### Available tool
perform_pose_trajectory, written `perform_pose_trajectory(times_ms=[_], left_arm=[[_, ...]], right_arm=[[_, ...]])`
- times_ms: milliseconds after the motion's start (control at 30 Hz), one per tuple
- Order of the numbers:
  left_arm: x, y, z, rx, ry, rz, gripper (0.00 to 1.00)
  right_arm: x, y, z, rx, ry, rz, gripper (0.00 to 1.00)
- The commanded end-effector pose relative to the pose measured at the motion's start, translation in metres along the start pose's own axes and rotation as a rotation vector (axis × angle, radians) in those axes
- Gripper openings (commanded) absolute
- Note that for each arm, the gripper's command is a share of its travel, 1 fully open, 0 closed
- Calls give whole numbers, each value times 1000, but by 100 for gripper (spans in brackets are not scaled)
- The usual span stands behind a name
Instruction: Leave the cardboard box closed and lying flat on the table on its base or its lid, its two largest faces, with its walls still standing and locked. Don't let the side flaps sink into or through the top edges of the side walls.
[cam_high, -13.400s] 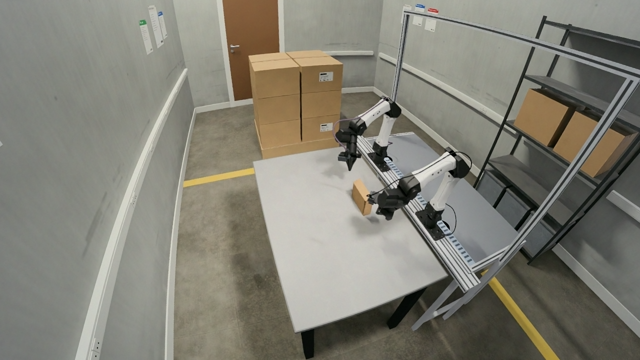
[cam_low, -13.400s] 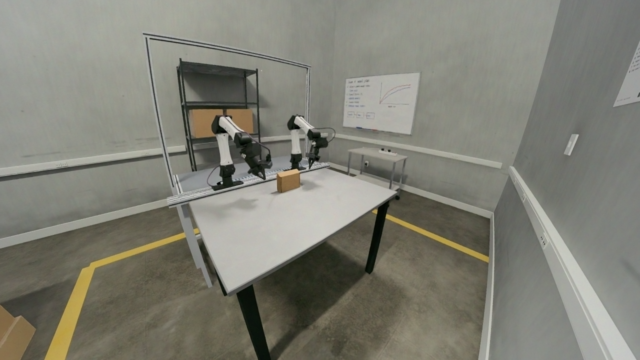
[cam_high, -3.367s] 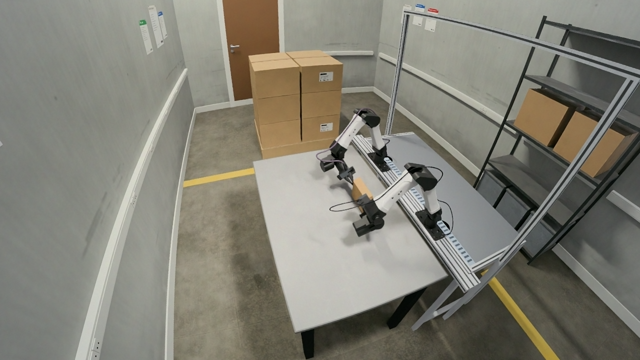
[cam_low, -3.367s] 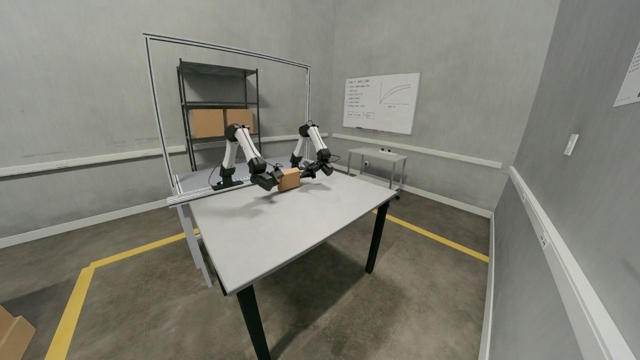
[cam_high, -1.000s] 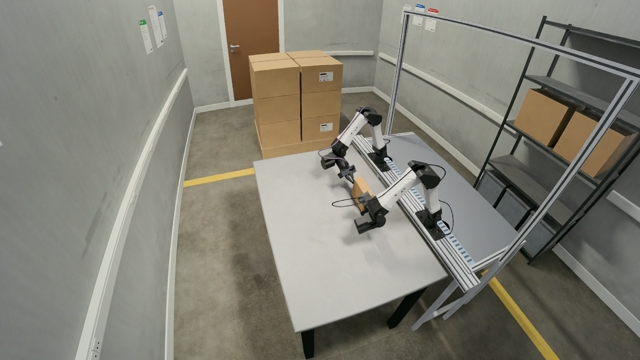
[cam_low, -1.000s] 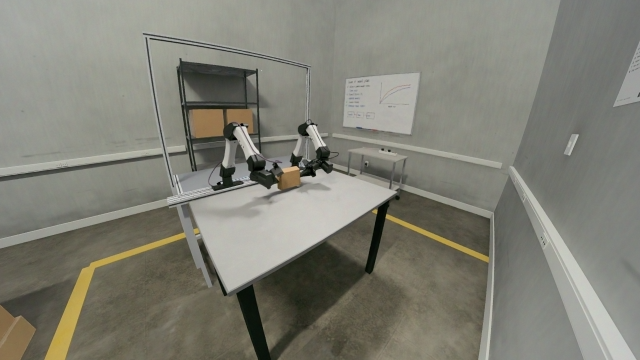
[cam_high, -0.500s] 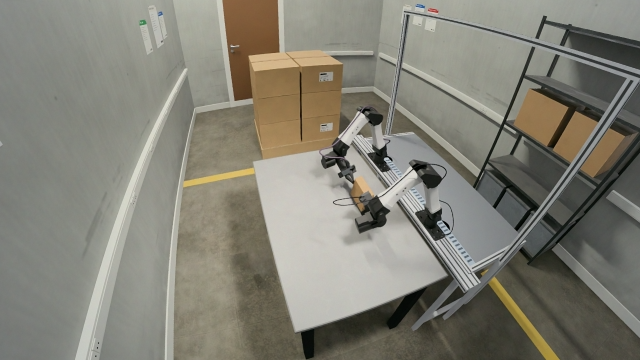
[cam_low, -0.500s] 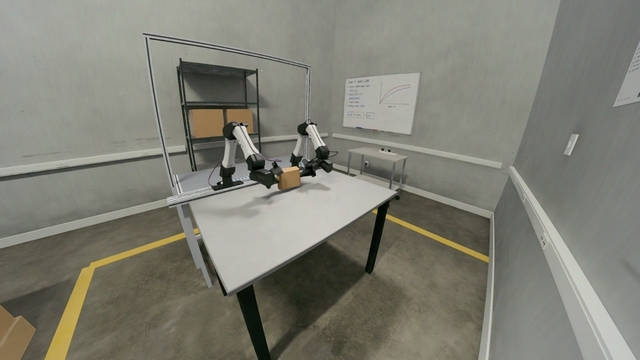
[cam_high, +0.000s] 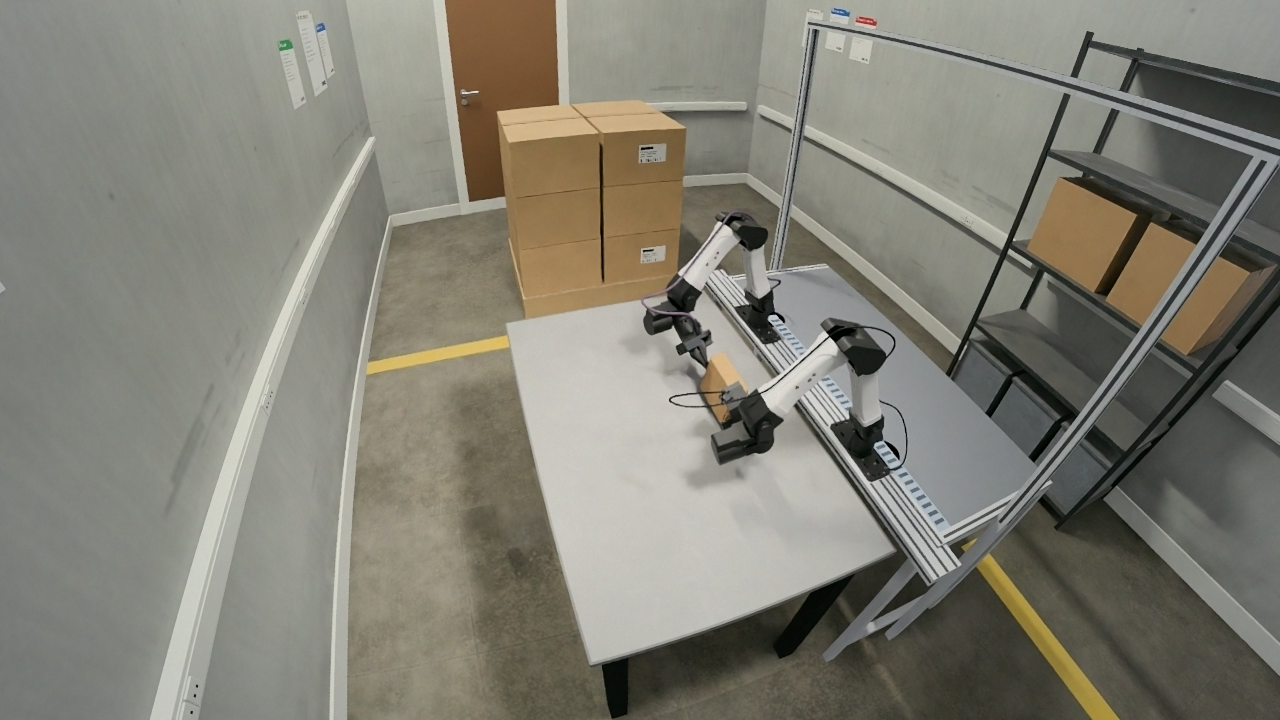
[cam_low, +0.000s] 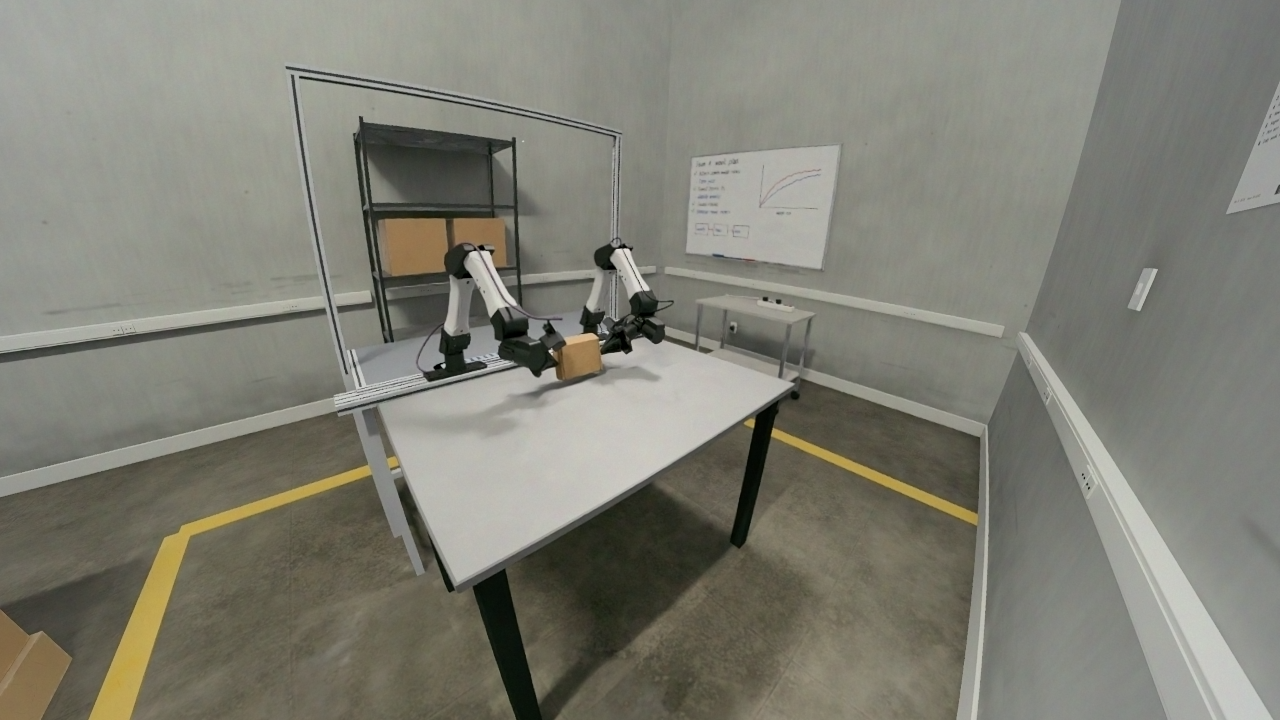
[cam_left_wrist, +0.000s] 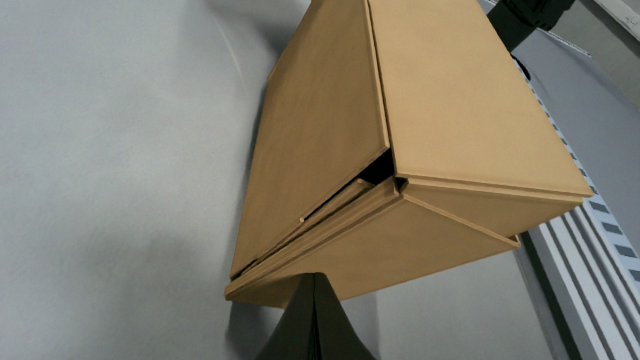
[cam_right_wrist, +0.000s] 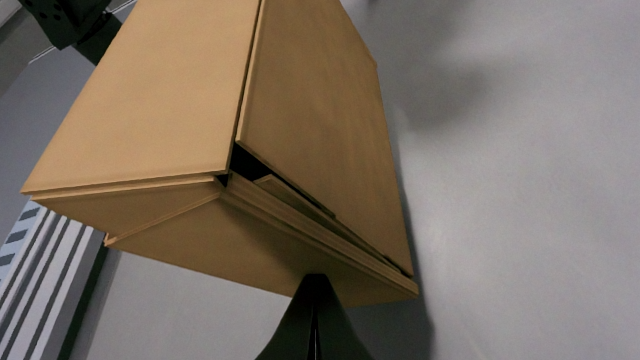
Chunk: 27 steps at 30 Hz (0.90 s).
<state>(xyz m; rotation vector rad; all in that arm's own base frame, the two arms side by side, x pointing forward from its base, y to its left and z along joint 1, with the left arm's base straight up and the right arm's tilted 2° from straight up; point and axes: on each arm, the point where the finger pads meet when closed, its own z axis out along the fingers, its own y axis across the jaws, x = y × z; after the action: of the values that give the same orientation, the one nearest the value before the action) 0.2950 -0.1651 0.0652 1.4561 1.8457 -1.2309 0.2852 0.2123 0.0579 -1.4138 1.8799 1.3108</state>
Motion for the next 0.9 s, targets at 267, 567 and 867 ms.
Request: perform_pose_trajectory(times_ms=[267, 567, 867], left_arm=[[-12, -4, 3, -23, -15, 80, 1], [-12, -3, 3, -41, -15, 111, 1], [-12, -1, 3, -64, -16, 151, 1]], right_arm=[[-18, 2, 0, 37, -26, -116, 1], [-18, 2, 0, 54, -28, -146, 1], [-18, 0, -1, 79, -25, -185, 1]])
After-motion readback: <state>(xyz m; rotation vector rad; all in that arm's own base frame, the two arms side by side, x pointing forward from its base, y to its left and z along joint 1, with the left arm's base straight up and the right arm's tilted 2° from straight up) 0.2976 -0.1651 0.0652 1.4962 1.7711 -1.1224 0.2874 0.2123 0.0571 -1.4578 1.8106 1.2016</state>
